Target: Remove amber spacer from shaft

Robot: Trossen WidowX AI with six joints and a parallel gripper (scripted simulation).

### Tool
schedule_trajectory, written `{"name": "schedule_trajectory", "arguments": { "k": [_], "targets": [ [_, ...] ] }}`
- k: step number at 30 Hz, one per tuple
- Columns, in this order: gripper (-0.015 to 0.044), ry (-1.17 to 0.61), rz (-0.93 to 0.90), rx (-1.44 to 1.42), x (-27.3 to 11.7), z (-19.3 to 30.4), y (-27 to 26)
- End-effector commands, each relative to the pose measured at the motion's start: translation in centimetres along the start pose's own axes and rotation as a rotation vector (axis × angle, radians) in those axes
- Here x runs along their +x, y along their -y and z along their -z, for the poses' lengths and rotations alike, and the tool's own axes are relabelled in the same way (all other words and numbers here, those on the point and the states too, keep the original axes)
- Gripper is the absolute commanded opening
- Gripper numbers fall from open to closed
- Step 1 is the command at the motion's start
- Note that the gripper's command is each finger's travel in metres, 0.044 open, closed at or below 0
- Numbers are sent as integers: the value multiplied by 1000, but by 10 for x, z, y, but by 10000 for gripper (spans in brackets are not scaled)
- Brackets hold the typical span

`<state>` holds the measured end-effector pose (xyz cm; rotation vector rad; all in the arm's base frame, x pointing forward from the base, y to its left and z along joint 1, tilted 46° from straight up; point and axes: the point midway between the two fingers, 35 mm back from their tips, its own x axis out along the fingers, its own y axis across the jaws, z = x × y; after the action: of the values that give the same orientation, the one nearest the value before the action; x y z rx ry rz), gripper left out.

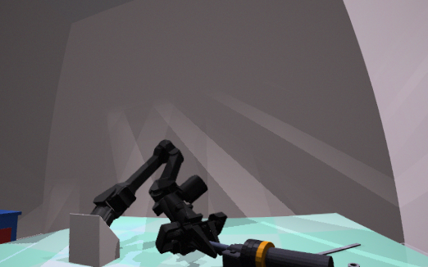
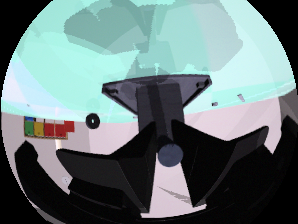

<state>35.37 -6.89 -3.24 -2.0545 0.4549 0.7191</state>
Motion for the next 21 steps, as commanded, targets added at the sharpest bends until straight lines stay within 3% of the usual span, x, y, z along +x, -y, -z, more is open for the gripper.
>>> {"name": "schedule_trajectory", "arguments": {
  "k": [1, 21],
  "targets": [
    [0, 0, -1, 6, -1, -1, -1],
    [0, 0, -1, 6, -3, -2, -1]
  ]
}}
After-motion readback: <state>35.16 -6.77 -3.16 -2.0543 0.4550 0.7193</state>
